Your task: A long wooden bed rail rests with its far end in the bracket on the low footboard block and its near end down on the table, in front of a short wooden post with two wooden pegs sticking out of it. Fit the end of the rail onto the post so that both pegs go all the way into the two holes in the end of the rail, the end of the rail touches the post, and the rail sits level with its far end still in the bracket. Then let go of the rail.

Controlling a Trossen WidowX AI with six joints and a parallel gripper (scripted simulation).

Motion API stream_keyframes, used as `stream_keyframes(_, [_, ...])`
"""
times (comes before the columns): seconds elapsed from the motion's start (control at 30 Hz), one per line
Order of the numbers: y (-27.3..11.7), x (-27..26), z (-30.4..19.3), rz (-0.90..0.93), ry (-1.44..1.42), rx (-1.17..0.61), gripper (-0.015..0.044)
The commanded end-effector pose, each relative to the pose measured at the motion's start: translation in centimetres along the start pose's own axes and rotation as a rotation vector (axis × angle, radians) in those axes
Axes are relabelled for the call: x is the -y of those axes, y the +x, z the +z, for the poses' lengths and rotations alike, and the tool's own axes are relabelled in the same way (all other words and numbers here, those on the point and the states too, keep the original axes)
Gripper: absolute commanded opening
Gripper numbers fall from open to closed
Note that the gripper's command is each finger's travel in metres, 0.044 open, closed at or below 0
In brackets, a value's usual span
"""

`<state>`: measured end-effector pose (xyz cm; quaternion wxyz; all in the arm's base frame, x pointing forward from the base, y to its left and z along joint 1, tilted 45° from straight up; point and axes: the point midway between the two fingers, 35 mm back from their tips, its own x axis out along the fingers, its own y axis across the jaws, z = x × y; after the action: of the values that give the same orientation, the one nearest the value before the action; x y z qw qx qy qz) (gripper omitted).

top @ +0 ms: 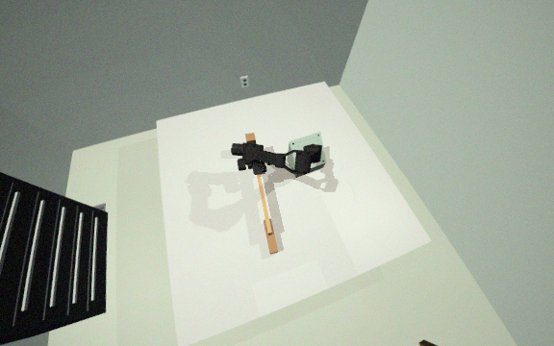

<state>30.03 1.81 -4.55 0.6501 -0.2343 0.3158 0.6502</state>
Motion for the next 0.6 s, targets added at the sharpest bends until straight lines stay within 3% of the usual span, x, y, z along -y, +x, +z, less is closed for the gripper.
stream_keyframes(0.0, [-0.35,0.34,-0.28,-0.010,-0.006,-0.002,0.0000])
stream_keyframes(0.57, [-0.49,0.56,-0.75,-0.010,-0.006,-0.003,0.0000])
